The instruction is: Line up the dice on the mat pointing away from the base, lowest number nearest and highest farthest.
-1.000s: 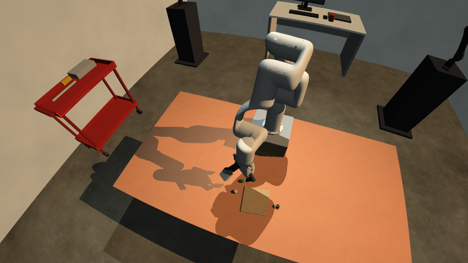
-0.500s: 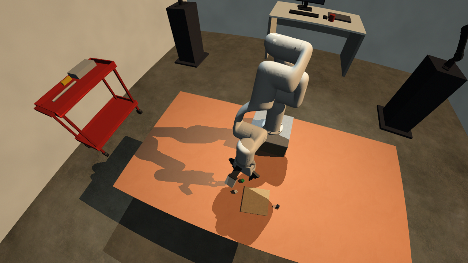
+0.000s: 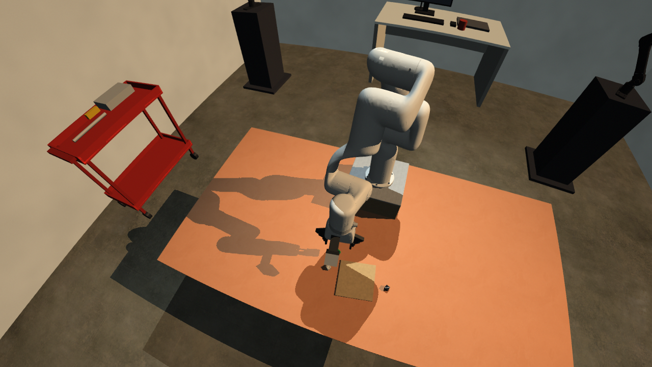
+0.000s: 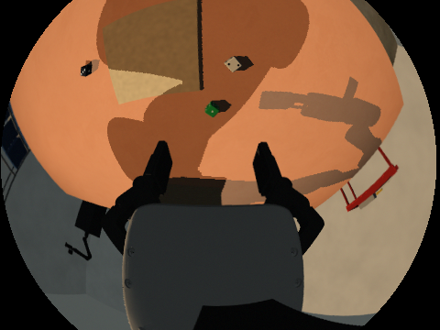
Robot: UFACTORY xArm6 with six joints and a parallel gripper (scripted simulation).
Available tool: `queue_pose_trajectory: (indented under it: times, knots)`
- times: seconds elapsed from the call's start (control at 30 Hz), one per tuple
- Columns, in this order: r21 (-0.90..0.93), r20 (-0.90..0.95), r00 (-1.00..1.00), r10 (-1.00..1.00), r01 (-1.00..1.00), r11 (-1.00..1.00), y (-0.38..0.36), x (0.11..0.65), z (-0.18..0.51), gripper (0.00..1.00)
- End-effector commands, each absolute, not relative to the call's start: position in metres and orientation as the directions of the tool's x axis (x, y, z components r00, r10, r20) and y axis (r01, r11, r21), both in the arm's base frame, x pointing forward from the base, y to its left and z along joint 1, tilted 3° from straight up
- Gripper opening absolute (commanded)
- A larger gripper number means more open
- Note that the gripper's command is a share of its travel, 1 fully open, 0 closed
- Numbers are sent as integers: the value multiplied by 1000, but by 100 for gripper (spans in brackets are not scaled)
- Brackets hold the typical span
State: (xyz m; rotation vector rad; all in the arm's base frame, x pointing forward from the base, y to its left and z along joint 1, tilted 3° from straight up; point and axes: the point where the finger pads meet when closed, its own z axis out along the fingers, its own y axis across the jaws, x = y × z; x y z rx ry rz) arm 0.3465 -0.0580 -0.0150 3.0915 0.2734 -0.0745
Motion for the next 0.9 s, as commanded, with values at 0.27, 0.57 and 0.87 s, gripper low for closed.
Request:
queue_pose_trajectory:
  times: [0.27,0.57,0.87]
  knots:
    - [-7,-45,849,527,527,-850,-58,348,-21,100]
    - [-17,-42,715,698,698,-716,-58,347,-24,100]
    - [-26,-37,531,847,846,-532,-58,347,-28,100]
